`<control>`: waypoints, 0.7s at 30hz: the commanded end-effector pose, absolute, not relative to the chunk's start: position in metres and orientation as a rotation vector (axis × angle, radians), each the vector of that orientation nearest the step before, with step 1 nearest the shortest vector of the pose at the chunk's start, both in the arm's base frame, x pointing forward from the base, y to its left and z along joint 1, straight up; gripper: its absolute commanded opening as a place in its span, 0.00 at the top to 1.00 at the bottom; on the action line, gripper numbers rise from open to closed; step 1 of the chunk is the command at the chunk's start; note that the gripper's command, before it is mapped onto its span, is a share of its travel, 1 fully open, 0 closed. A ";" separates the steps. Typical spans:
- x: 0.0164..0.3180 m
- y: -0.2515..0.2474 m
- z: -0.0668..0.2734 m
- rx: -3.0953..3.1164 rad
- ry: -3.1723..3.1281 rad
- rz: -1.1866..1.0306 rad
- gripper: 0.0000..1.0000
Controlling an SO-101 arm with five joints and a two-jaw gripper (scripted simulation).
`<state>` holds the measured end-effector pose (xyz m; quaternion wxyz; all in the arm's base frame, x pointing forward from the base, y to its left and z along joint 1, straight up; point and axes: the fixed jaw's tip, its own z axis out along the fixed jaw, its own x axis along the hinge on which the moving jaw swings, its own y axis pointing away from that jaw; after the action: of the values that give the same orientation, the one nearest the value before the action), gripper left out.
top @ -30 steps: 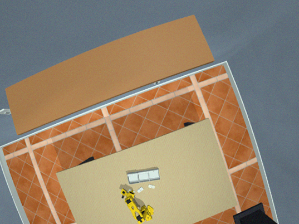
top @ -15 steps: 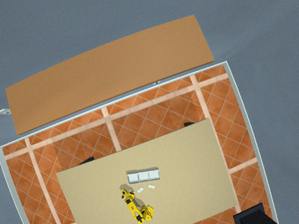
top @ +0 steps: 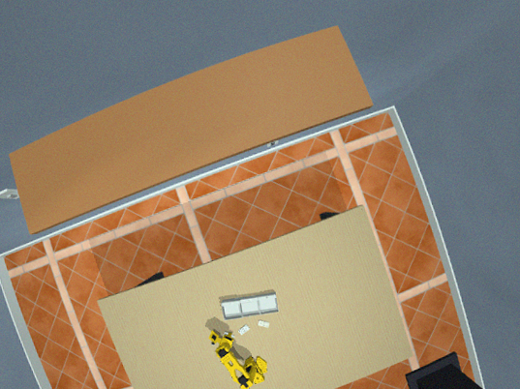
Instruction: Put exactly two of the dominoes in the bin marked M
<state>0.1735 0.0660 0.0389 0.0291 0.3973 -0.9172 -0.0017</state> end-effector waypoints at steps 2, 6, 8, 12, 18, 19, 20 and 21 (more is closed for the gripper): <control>0.183 0.067 0.054 1.256 -2.897 0.002 1.00; 0.183 0.067 0.054 1.255 -2.898 0.002 1.00; 0.183 0.067 0.054 1.247 -2.902 0.003 1.00; 0.186 0.062 0.056 1.198 -2.929 0.004 1.00; 0.192 0.048 0.059 1.073 -2.990 0.007 1.00; 0.192 0.048 0.059 1.073 -2.990 0.007 1.00; 0.194 0.045 0.060 1.043 -3.004 0.008 1.00; 0.195 0.042 0.060 1.012 -3.018 0.010 1.00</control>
<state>0.1831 0.0478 0.0453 0.0207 0.3444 -0.9386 -0.0021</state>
